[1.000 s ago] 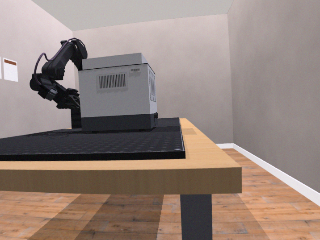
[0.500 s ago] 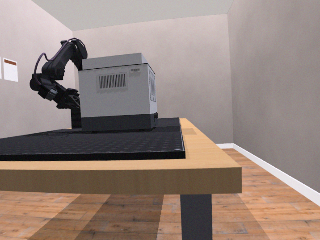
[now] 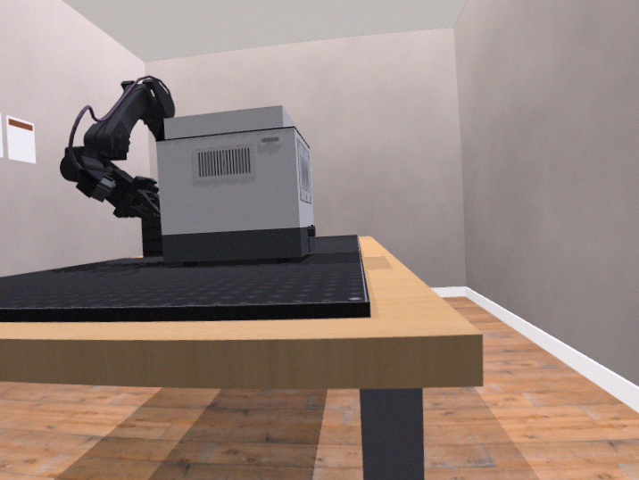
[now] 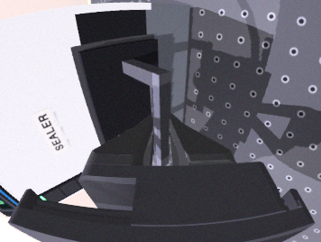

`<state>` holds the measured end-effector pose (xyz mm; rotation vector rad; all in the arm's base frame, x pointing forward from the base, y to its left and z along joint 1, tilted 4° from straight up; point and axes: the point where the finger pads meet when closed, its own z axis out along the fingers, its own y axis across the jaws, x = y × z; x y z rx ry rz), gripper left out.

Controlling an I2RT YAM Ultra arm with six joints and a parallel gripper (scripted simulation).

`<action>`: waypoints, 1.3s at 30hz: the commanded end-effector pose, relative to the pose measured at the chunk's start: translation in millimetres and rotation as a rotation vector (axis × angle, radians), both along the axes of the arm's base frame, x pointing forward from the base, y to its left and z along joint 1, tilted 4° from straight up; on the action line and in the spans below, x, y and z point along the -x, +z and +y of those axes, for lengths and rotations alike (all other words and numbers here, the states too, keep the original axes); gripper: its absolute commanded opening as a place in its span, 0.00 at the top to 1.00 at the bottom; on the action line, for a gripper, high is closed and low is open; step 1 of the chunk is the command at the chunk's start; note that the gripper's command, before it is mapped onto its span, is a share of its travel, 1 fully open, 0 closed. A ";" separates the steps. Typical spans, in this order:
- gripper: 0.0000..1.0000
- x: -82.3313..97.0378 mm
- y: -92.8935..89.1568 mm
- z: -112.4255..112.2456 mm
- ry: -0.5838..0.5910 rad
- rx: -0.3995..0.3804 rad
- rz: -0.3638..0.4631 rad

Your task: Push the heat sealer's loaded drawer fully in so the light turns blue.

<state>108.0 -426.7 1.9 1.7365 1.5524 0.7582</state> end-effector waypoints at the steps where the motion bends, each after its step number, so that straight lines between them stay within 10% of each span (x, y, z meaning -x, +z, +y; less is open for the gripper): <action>1: 1.00 -7.7 9.4 -1.3 0.002 0.034 0.011; 39: 1.00 -34.3 7.1 -6.3 0.005 0.027 -0.007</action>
